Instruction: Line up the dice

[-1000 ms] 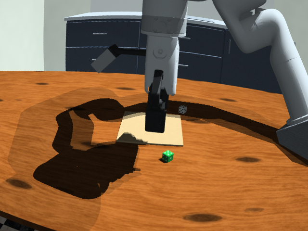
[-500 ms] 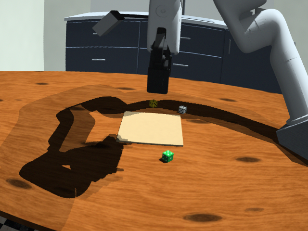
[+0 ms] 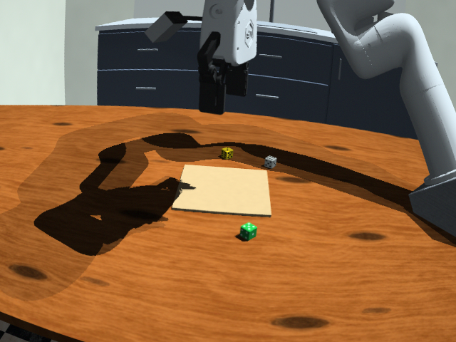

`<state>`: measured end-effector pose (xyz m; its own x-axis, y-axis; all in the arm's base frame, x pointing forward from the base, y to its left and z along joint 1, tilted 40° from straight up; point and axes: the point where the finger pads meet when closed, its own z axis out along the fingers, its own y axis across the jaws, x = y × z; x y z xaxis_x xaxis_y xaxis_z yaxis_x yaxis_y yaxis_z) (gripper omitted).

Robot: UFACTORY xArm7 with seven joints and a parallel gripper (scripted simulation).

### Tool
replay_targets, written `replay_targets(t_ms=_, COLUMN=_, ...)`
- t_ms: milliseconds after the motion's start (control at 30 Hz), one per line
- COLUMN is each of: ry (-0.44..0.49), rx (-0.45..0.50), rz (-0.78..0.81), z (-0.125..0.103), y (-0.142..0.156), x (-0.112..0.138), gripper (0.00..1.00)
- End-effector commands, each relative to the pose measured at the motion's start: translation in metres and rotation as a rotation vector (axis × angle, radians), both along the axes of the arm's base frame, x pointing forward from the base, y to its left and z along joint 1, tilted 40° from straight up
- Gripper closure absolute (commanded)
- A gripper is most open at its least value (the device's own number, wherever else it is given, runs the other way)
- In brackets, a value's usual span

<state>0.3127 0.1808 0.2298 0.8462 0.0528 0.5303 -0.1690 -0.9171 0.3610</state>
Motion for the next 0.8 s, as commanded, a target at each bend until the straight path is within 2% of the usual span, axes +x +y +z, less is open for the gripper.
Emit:
replay_targets(t_ms=0, ry=-0.057, rx=0.060, rz=-0.074, z=0.024, y=-0.027, x=0.007, gripper=0.00)
replay_targets(t_ms=33, ry=-0.091, rx=0.105, rz=-0.142, z=0.036, y=-0.050, x=0.011, gripper=0.00)
replay_targets(t_ms=100, ry=-0.095, rx=0.109, rz=-0.149, z=0.037, y=-0.052, x=0.012, gripper=0.00)
replay_targets(t_ms=133, ry=-0.119, rx=0.142, rz=-0.198, z=0.045, y=-0.069, x=0.014, gripper=0.00)
replay_targets(t_ms=200, ry=-0.129, rx=0.156, rz=-0.221, z=0.048, y=-0.077, x=0.014, gripper=0.00)
replay_targets(t_ms=233, ry=-0.152, rx=0.189, rz=-0.270, z=0.054, y=-0.095, x=0.015, gripper=0.00)
replay_targets(t_ms=433, ry=-0.210, rx=0.274, rz=-0.397, z=0.064, y=-0.139, x=0.014, gripper=0.00)
replay_targets(t_ms=767, ry=-0.215, rx=0.282, rz=-0.409, z=0.065, y=-0.143, x=0.014, gripper=0.00)
